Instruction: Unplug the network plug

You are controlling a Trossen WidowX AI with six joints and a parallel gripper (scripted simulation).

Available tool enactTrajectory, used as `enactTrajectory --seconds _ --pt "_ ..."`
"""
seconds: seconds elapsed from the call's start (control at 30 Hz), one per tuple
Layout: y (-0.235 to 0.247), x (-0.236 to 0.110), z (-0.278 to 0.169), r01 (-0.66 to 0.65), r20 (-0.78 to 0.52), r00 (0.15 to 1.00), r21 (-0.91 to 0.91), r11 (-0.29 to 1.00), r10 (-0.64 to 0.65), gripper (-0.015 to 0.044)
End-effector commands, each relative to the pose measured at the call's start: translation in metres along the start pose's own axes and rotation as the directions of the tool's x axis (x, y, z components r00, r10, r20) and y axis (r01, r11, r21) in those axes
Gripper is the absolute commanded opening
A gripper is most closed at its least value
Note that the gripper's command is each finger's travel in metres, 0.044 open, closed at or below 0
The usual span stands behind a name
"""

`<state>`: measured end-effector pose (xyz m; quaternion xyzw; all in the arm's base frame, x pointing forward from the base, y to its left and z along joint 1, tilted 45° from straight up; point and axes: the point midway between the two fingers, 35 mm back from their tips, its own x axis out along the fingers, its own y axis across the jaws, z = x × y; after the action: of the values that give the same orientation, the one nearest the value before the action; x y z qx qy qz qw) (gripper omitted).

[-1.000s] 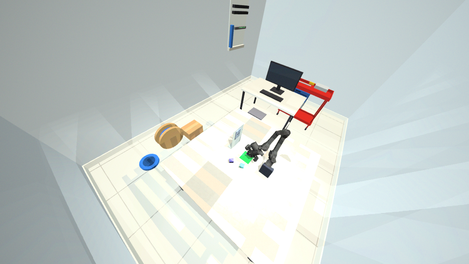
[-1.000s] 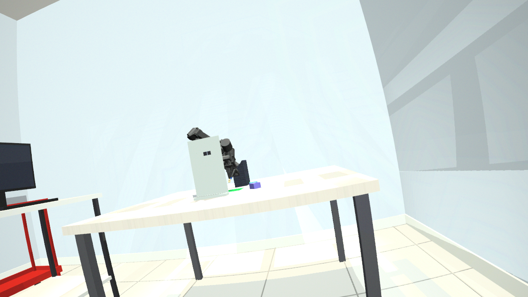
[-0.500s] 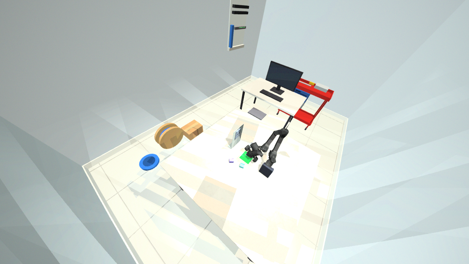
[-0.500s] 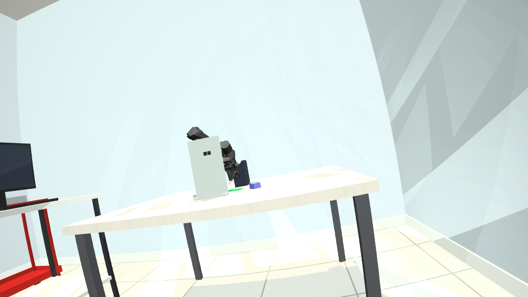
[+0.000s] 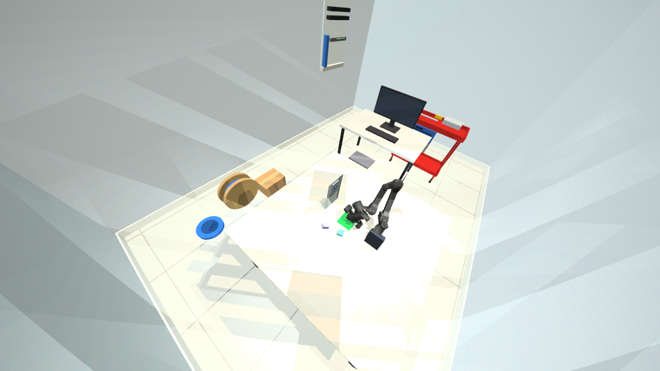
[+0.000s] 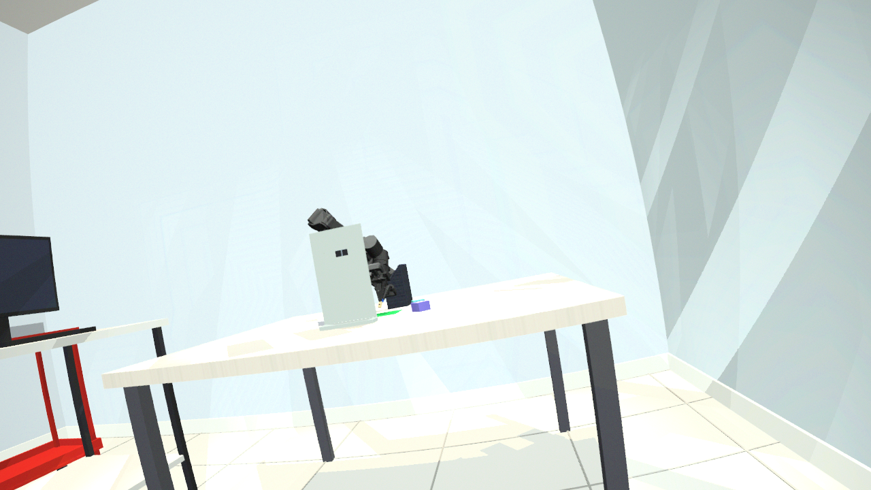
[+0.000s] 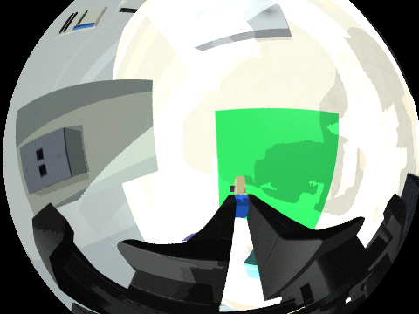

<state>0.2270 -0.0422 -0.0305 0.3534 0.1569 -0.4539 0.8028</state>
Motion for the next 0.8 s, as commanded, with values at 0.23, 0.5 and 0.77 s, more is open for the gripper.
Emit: enactTrajectory --seconds 0.23,0.5,0.77 --pt "-0.007 0.005 0.000 0.001 -0.004 1.000 -0.008 1.000 -0.001 0.0000" --pt "-0.010 0.009 0.001 -0.001 -0.002 1.000 -0.009 1.000 0.001 0.0000" --pt "-0.014 0.012 0.003 -0.003 0.000 1.000 -0.010 1.000 0.003 0.0000"
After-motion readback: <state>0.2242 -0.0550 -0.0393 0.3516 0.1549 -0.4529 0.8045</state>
